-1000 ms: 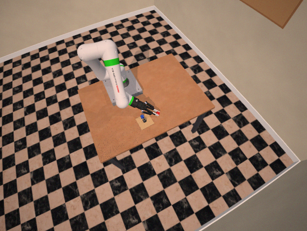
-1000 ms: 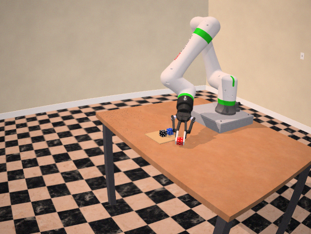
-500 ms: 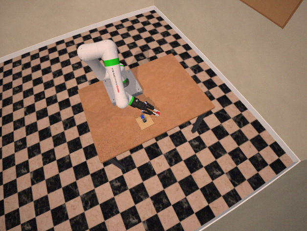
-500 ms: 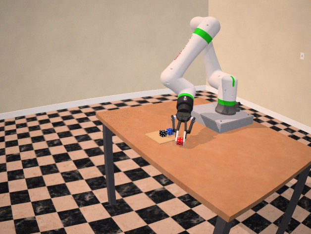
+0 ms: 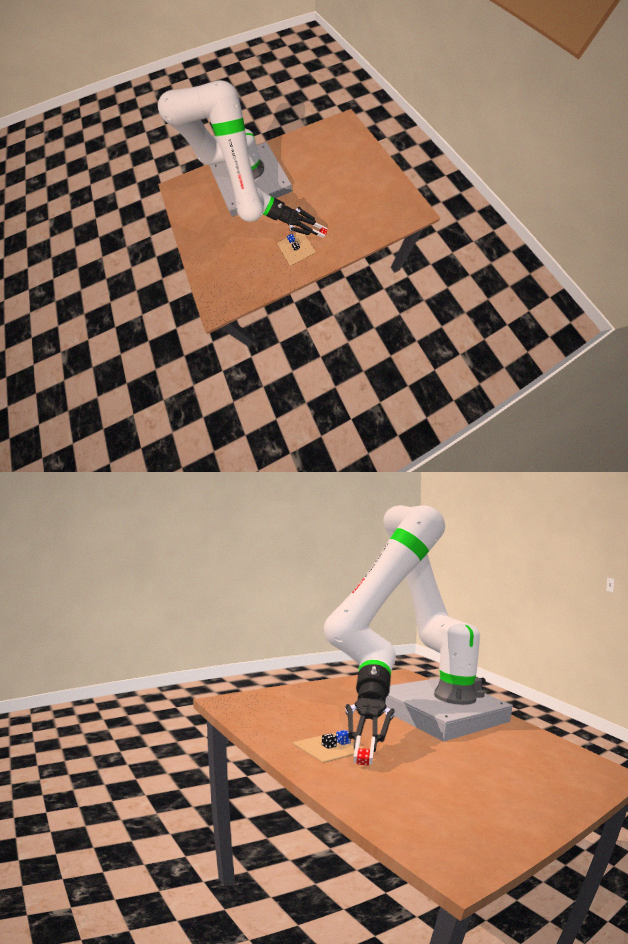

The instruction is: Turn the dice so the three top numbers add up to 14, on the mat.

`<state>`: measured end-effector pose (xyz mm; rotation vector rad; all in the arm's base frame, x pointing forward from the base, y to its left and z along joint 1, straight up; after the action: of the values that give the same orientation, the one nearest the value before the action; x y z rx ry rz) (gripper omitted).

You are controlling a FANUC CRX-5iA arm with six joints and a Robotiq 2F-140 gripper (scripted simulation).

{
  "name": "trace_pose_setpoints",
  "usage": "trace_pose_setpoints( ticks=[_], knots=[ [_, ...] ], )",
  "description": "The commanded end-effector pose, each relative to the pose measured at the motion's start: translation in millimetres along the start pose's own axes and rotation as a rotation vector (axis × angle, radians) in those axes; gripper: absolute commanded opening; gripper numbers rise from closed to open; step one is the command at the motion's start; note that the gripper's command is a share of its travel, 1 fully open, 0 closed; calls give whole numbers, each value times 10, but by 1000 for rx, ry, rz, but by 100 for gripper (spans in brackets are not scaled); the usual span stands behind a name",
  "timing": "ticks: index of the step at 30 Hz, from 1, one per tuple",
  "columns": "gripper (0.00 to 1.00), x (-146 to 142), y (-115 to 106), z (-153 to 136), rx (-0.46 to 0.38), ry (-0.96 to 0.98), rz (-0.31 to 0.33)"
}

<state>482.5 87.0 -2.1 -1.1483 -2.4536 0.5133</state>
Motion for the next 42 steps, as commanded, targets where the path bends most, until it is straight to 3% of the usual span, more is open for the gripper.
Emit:
trace_pose_setpoints(
  ticks=[1, 42],
  knots=[
    [16, -1, 1, 0, 0, 0, 0],
    [16, -22, 55, 100, 0, 0, 0]
  ],
)
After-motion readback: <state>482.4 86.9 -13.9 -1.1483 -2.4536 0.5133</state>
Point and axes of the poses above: the point where the finger pads meet when closed, its own y axis out along the fingers, its own x axis across the jaws, z = x × y, the point moved 4 cm from there along -y, back along the fingers, and after that the axes turned 12 degrees about y, right-handed, at the moved point
